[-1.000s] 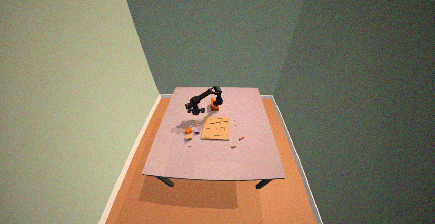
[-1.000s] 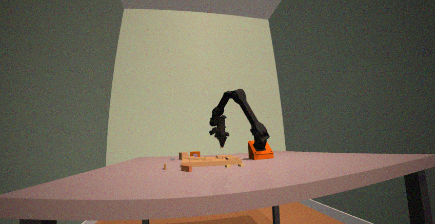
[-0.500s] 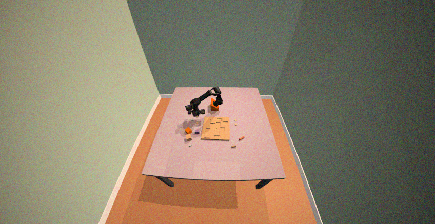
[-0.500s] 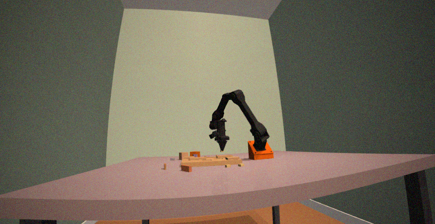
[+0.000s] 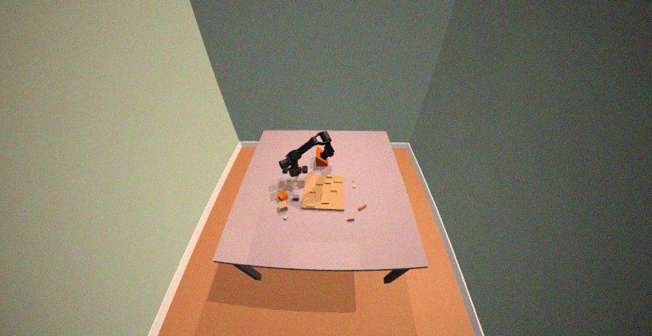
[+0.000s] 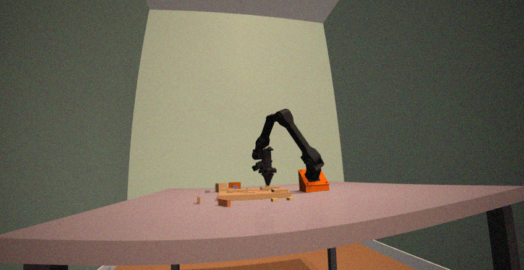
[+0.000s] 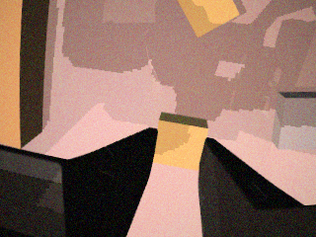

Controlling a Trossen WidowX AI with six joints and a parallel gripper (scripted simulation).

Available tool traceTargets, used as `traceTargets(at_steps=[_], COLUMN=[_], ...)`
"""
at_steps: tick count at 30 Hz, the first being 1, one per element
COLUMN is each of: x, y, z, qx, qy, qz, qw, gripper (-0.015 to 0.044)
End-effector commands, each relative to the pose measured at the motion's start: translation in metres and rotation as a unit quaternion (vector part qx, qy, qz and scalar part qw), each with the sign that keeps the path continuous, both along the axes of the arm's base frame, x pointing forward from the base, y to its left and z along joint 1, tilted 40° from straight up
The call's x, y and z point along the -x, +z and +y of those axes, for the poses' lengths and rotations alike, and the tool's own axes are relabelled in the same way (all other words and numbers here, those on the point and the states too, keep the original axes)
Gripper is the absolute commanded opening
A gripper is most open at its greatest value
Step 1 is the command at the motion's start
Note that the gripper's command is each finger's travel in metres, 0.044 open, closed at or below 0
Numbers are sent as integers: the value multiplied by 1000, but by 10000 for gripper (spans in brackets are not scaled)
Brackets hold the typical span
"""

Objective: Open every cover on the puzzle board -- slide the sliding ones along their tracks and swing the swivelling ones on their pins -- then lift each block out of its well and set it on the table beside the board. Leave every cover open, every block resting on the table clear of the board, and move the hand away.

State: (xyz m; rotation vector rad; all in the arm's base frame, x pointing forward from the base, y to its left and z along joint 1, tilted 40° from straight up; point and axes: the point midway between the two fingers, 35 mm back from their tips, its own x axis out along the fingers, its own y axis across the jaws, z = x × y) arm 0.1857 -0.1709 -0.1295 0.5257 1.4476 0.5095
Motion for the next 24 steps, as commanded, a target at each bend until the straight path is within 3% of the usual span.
traceTargets(at_steps=[1, 14, 24], x=[0, 1, 1], y=[-6, -17, -15], z=[6, 18, 16], qx=[-3, -4, -2], qy=[-3, -3, 0], qz=[0, 0, 0], qw=[1000, 1000, 1000], gripper=[80, 80, 342])
